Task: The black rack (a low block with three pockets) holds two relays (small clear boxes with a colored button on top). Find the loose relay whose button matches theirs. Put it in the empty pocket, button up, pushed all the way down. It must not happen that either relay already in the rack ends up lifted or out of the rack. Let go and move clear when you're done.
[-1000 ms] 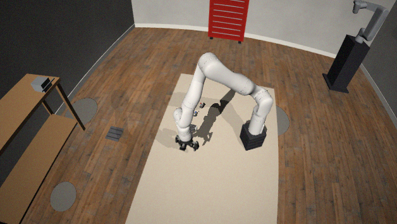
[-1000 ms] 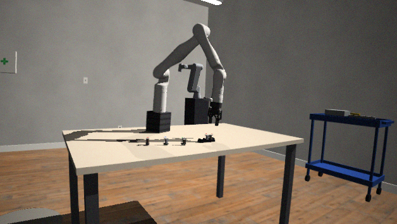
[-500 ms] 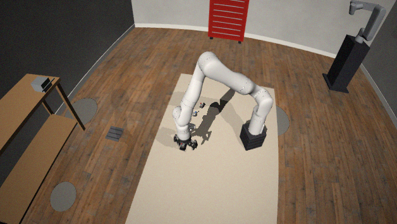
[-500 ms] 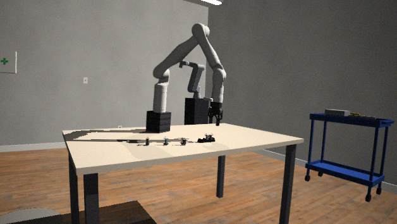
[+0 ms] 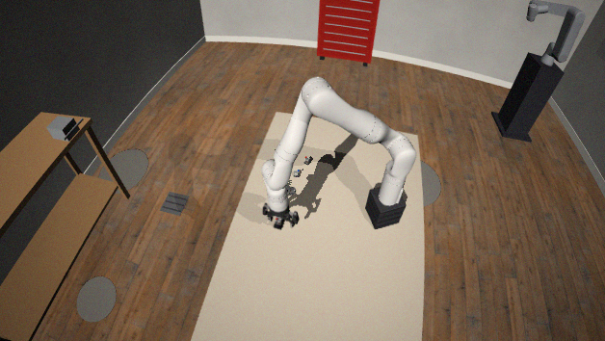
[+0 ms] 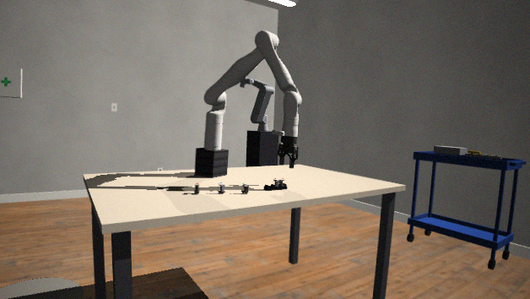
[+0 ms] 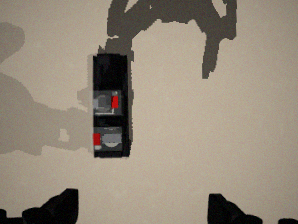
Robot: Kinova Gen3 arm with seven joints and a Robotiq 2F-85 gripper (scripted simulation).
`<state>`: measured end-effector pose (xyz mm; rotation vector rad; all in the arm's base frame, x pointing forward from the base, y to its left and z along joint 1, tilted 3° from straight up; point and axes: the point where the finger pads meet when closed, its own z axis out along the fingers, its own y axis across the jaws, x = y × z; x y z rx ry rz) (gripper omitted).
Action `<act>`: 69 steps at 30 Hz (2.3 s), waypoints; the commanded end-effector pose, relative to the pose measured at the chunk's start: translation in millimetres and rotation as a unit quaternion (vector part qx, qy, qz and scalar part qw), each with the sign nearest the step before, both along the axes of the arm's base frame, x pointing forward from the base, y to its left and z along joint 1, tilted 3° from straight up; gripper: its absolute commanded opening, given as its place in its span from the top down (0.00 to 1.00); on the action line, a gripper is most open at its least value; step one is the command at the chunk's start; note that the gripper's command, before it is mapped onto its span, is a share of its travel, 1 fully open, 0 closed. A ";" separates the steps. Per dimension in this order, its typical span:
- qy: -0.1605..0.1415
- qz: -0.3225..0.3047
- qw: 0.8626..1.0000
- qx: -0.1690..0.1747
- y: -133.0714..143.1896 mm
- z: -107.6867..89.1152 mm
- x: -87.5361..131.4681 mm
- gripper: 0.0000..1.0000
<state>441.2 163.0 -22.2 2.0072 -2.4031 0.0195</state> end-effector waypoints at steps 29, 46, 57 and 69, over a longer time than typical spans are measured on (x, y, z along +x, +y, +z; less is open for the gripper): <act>-0.014 0.020 1.000 0.012 -10.4 2.9 20.4 0.00; -0.020 0.028 0.999 0.016 -14.1 3.8 27.7 0.00; -0.021 0.031 0.999 0.017 -15.3 4.2 30.0 0.00; -0.021 0.031 0.999 0.017 -15.3 4.2 30.0 1.00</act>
